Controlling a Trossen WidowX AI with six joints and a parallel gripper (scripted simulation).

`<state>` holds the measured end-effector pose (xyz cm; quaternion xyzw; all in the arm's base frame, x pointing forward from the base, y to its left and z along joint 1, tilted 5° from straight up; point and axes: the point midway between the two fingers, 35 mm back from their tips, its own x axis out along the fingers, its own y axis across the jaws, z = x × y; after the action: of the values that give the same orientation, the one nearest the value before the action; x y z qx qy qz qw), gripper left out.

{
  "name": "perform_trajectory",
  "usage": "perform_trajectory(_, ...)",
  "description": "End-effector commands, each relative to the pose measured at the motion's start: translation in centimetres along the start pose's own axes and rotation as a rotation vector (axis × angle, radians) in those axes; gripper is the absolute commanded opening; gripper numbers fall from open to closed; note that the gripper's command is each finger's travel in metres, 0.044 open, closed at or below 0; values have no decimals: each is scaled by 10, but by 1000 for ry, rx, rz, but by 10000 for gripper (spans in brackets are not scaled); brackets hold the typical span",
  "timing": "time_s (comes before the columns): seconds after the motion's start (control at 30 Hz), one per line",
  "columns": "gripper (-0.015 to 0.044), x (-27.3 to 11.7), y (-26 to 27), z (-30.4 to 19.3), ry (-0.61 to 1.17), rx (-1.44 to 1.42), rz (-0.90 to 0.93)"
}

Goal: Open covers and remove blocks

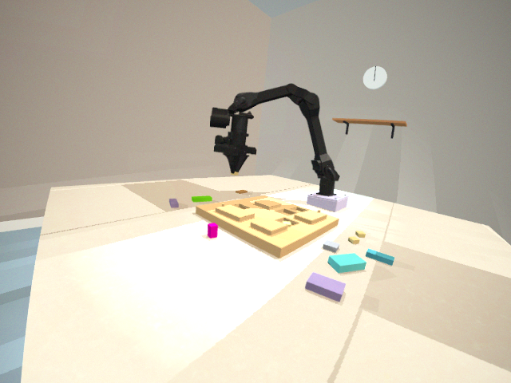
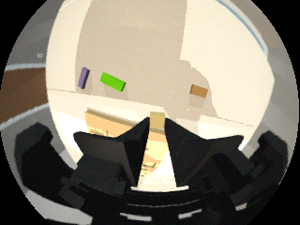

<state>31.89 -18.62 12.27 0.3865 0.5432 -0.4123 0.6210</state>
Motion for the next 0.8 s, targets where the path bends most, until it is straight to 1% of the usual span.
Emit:
perform_trajectory(0.0, 80, 10, 0, -1, 10, -4, -2)
perform_trajectory(0.77, 80, 48, 1, 0, 10, -4, -2)
